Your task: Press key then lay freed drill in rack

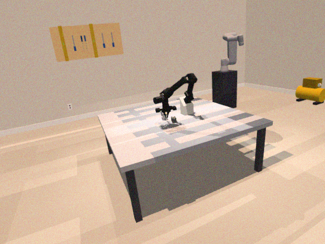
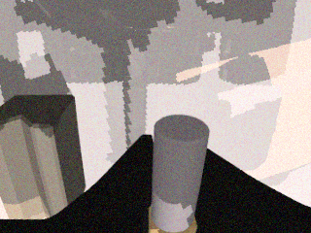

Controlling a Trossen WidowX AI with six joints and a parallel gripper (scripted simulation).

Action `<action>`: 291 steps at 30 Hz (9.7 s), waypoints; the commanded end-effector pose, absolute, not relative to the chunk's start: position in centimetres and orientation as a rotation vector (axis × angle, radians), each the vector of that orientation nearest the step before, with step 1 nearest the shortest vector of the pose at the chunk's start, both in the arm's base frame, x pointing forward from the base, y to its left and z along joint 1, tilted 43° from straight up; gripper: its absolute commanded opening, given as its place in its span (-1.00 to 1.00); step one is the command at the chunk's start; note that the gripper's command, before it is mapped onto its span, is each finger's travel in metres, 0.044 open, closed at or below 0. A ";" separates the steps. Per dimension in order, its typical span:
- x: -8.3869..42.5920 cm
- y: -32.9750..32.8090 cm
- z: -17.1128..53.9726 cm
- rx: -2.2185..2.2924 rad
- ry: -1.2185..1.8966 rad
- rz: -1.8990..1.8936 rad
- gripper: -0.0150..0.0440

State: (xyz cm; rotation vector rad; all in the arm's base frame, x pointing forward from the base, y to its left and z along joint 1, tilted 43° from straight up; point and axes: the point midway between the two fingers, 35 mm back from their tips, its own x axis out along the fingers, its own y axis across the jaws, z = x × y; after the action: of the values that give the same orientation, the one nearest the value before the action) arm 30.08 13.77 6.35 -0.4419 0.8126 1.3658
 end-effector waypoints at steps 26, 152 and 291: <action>30.0 12.8 6.9 -0.445 0.806 1.365 -0.49; 30.3 12.2 7.5 -0.445 0.806 1.365 -0.49; 32.3 2.1 14.8 -0.046 0.874 0.748 1.00</action>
State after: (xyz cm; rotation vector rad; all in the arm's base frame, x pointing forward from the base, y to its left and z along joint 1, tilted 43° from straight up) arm 31.11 4.27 13.94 -0.0994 0.8760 0.8428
